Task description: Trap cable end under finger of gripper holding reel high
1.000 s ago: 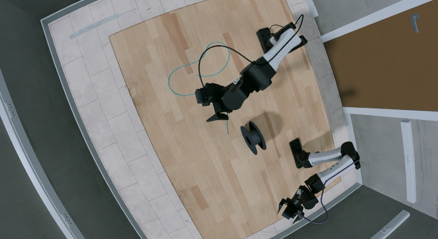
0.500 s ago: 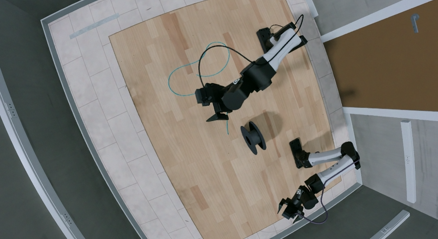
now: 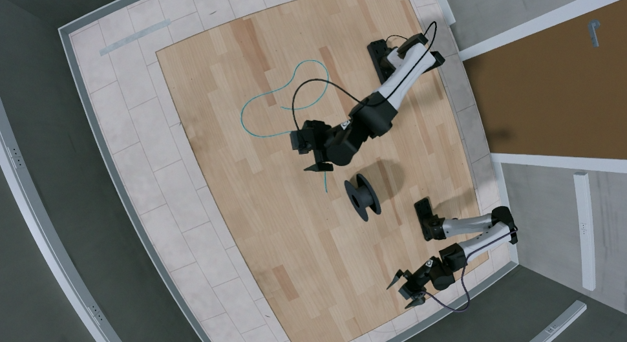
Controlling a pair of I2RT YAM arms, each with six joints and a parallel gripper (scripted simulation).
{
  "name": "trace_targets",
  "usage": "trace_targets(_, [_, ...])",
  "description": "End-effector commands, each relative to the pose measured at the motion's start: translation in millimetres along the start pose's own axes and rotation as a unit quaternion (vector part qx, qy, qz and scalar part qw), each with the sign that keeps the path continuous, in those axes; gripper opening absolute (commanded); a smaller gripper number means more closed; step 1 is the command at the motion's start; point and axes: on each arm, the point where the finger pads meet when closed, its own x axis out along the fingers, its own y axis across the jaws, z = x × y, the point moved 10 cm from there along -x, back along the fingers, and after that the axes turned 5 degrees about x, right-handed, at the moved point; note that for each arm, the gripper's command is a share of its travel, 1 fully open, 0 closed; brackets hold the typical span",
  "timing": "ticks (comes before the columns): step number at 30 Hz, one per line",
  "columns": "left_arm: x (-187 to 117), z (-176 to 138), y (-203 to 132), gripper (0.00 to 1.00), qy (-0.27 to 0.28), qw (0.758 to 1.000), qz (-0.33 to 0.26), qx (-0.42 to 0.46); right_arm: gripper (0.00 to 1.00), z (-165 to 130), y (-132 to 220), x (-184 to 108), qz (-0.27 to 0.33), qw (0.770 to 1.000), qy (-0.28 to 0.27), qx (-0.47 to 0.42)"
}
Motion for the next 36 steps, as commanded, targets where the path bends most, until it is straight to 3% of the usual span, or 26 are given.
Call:
trace_targets(1, [-14,20,-3,1.00,-0.032,0.998,-0.050,-0.029,1.00,-11,2,-20,-0.003,1.000,-0.022,0.010])
trace_targets(4, [-36,35,-22,1.00,-0.068,0.988,-0.129,-0.038,1.00,-41,2,-15,-0.030,1.000,-0.003,0.001])
trace_targets(8, [-79,55,-45,1.00,-0.125,0.958,-0.253,-0.046,1.00,-89,1,-8,-0.069,0.997,0.029,-0.021])
trace_targets(15, [-150,65,-64,1.00,-0.180,0.879,-0.440,-0.045,1.00,-160,-1,20,-0.136,0.986,0.083,-0.047])
trace_targets(16, [-159,65,-65,1.00,-0.185,0.867,-0.460,-0.043,1.00,-167,-1,22,-0.142,0.985,0.090,-0.041])
trace_targets(18, [-159,65,-65,1.00,-0.185,0.867,-0.460,-0.043,1.00,-167,-1,22,-0.142,0.985,0.090,-0.041])
trace_targets(25, [-202,60,-66,1.00,-0.206,0.797,-0.567,-0.021,1.00,-185,2,46,-0.187,0.969,0.129,0.095])
trace_targets(28, [-210,49,-75,1.00,-0.200,0.776,-0.599,0.008,0.66,-185,0,68,-0.218,0.948,0.145,0.181])
trace_targets(31, [-210,39,-84,1.00,-0.189,0.771,-0.607,0.025,0.32,-185,-3,86,-0.240,0.925,0.156,0.250])
trace_targets(32, [-209,38,-85,1.00,-0.186,0.772,-0.607,0.027,0.26,-184,-4,92,-0.247,0.916,0.160,0.272])
trace_targets(33, [-208,36,-86,1.00,-0.184,0.774,-0.605,0.029,0.26,-184,-6,97,-0.254,0.906,0.164,0.297])
trace_targets(35, [-208,36,-86,1.00,-0.184,0.774,-0.605,0.029,0.26,-184,-6,97,-0.254,0.906,0.164,0.297])
trace_targets(36, [-208,35,-87,1.00,-0.182,0.775,-0.605,0.030,0.26,-184,-7,104,-0.263,0.893,0.168,0.325])
